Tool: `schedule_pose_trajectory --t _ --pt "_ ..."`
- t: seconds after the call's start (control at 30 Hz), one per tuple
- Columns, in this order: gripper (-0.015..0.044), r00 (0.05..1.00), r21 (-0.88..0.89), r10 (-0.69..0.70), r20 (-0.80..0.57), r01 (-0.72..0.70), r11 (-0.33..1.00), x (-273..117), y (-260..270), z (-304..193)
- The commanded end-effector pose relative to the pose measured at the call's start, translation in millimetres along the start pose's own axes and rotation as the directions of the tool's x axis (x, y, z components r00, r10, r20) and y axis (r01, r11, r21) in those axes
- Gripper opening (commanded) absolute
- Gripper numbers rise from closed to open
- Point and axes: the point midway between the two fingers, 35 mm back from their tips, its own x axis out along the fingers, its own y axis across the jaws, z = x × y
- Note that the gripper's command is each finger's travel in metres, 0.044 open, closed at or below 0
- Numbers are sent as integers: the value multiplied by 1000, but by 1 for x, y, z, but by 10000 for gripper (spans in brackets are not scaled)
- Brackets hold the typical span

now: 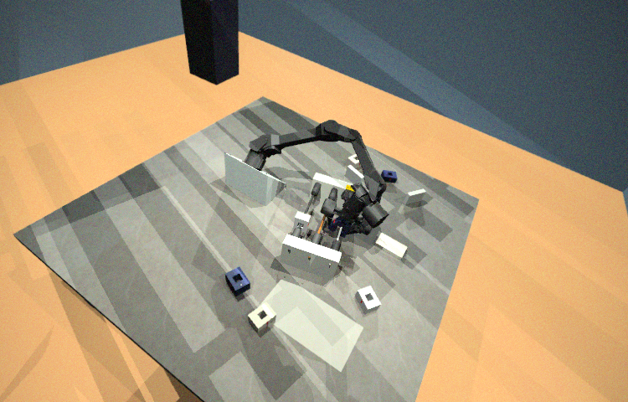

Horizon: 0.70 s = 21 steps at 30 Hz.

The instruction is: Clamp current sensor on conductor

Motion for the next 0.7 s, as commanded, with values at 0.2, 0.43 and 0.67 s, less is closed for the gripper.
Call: schedule_pose_trajectory --t 0.2,0.43,0.67 --pt "287 1000 2 -1 -1 1 1000 -1 0 0" --pt "103 1000 2 -1 -1 1 1000 -1 0 0" --pt "0 1000 2 -1 -1 1 1000 -1 0 0"
